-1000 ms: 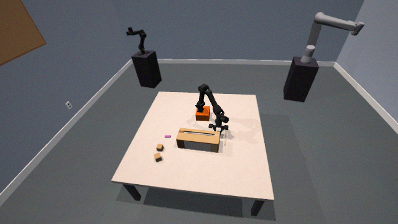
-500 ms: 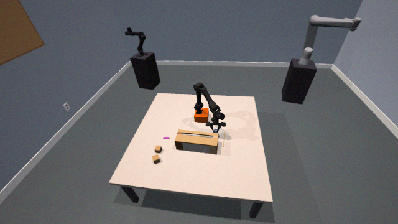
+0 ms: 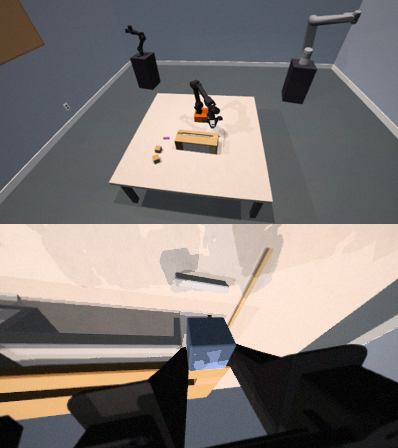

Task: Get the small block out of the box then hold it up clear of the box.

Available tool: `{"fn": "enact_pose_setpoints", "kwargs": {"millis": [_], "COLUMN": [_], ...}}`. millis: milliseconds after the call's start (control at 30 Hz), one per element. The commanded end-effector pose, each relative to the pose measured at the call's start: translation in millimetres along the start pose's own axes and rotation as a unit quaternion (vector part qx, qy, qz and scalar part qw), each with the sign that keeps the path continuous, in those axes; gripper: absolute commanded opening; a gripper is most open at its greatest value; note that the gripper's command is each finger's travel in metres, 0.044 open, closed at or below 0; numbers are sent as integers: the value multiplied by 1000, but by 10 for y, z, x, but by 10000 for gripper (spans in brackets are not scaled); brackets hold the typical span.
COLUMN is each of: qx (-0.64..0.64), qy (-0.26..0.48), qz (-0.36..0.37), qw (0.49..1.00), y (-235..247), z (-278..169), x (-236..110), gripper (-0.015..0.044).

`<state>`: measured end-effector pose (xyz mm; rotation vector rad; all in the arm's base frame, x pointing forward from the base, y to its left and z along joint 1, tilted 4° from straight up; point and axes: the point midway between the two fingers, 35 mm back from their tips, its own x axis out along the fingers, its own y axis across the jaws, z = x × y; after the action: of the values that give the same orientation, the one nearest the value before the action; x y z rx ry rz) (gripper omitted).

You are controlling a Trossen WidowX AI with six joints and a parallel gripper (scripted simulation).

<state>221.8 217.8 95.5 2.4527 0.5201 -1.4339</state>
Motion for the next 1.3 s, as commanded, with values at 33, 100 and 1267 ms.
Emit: {"fn": "enact_pose_setpoints", "kwargs": {"millis": [33, 100, 1267], "qx": [-30, -43, -129], "qy": [4, 6, 31], "qz": [-15, -21, -56], "qw": [999, 999, 990], "y": [61, 87, 245], "z": [63, 87, 295], "x": [-135, -191, -520], "gripper": [0, 0, 0]}}
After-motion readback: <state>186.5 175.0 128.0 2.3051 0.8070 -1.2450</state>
